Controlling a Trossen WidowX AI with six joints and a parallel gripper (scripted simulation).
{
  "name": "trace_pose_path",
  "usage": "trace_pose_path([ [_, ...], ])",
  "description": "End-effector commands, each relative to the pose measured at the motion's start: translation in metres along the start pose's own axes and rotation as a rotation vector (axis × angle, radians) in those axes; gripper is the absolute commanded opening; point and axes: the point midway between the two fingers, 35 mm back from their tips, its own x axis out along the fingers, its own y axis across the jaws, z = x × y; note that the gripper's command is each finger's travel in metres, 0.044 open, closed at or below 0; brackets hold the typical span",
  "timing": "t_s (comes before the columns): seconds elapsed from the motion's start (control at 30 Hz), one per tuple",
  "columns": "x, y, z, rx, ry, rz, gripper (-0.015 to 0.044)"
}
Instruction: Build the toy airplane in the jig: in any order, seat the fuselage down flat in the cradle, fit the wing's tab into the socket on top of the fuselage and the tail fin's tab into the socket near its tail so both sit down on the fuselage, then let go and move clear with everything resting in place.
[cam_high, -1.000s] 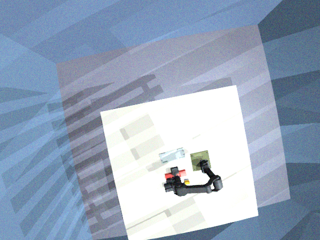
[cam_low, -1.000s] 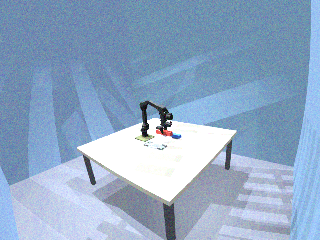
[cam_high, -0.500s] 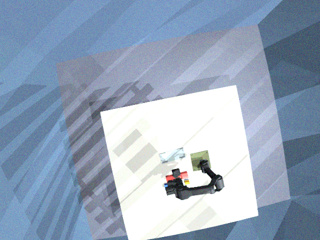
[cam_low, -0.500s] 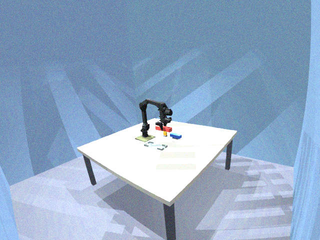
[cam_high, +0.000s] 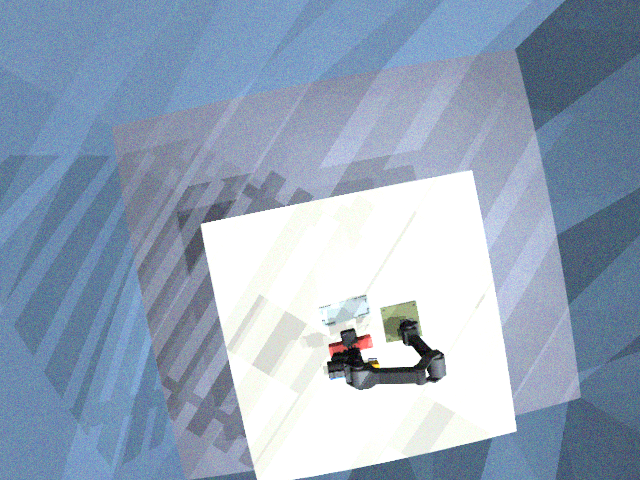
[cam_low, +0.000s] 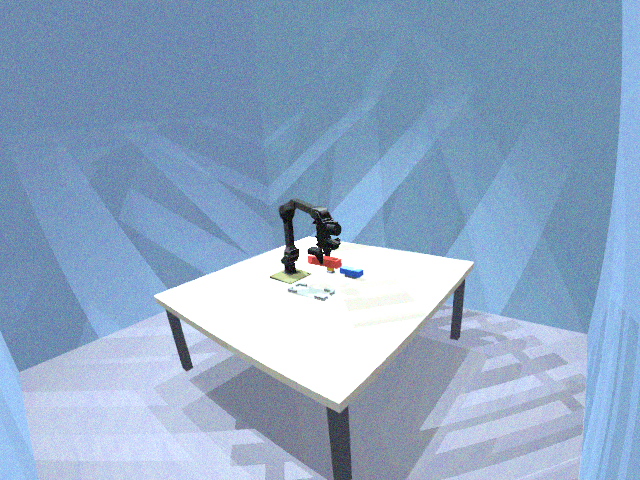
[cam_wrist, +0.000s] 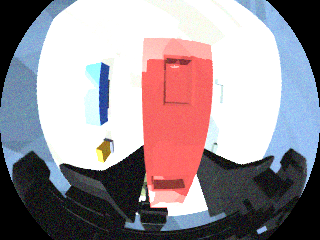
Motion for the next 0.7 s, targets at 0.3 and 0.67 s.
trace_pose_path([
  [0.3, 0.017, -0.038, 0.001, -0.021, -0.001, 0.001, 0.0000],
  [0.67, 0.032, -0.071, -0.003, -0.035, -0.001, -0.002, 0.0000],
])
